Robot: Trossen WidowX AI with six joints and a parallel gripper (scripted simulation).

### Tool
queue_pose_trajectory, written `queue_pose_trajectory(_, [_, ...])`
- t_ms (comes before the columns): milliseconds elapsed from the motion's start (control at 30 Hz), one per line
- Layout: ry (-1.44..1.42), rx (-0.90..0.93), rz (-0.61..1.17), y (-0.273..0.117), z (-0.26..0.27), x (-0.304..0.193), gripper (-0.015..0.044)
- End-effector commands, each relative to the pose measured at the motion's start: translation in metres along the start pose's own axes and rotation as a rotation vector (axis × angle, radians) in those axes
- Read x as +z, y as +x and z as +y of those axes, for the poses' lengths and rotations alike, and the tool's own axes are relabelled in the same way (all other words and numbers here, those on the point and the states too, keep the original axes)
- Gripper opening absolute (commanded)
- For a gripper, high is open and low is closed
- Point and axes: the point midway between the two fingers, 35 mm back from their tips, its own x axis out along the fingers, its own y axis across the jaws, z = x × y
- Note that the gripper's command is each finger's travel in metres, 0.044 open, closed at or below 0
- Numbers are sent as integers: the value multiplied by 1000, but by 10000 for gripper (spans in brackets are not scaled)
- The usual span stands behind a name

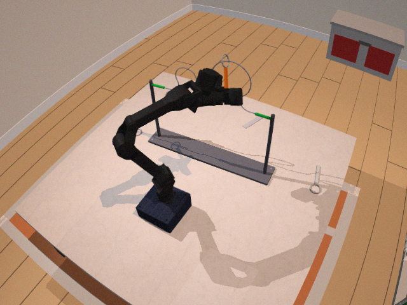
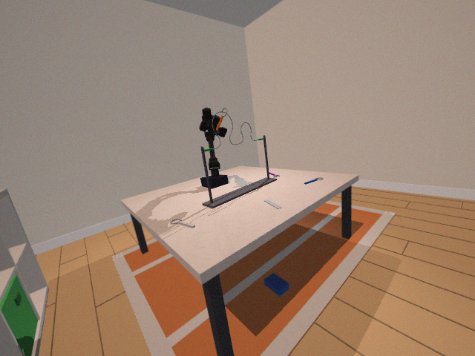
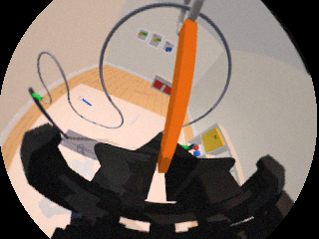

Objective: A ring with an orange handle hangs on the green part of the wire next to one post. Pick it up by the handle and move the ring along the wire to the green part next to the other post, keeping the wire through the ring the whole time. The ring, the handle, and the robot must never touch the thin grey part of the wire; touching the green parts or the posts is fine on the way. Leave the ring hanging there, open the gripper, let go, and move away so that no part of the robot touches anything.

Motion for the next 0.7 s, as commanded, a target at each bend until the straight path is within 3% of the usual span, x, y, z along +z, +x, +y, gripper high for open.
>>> queue_pose_trajectory(0, [-41, -26, -4, 0, -1, -1, -150])
queue_pose_trajectory(667, [-256, -148, -33, 0, -11, 0, -150])
